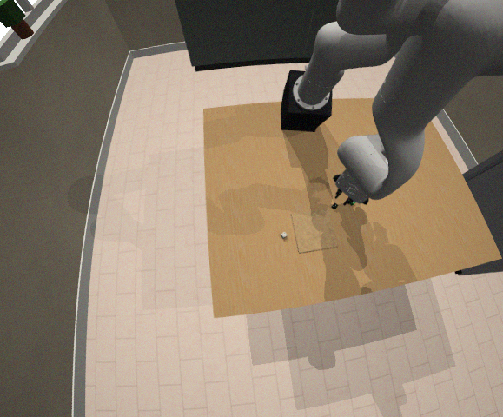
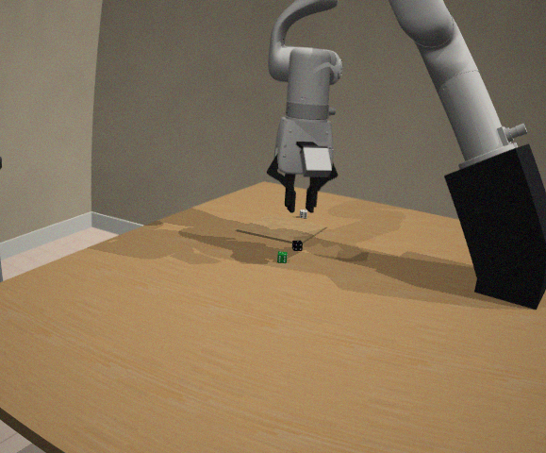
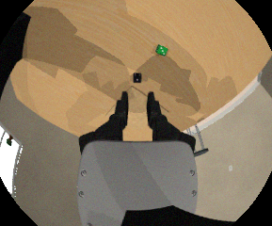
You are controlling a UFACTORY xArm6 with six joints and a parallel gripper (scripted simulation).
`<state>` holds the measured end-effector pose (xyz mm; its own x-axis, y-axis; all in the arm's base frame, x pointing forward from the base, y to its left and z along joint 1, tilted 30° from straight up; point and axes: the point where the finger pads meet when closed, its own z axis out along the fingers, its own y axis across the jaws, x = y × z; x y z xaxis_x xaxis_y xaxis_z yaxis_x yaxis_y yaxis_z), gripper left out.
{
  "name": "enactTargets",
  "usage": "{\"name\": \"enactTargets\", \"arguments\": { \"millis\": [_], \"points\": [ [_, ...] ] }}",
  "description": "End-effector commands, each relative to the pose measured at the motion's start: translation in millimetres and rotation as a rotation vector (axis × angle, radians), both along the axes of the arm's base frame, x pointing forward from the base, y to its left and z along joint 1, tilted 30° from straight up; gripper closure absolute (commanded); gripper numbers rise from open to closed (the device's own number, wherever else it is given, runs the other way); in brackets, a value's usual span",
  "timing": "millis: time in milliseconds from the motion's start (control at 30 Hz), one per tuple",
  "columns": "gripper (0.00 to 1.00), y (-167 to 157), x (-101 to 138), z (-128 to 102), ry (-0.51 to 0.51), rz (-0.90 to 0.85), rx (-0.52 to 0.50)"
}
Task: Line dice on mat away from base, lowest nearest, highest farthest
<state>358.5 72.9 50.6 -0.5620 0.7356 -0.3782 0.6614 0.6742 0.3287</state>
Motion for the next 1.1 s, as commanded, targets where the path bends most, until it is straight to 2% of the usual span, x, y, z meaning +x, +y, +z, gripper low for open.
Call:
{"name": "enactTargets", "arguments": {
  "millis": [0,367,1067],
  "points": [
    [0.69,0,1,-1,-0.002,0.001,0.001],
    [0.69,0,5,-7,-0.002,0.001,0.001],
    [0.69,-2,19,-33,-0.002,0.001,0.001]
  ]
}}
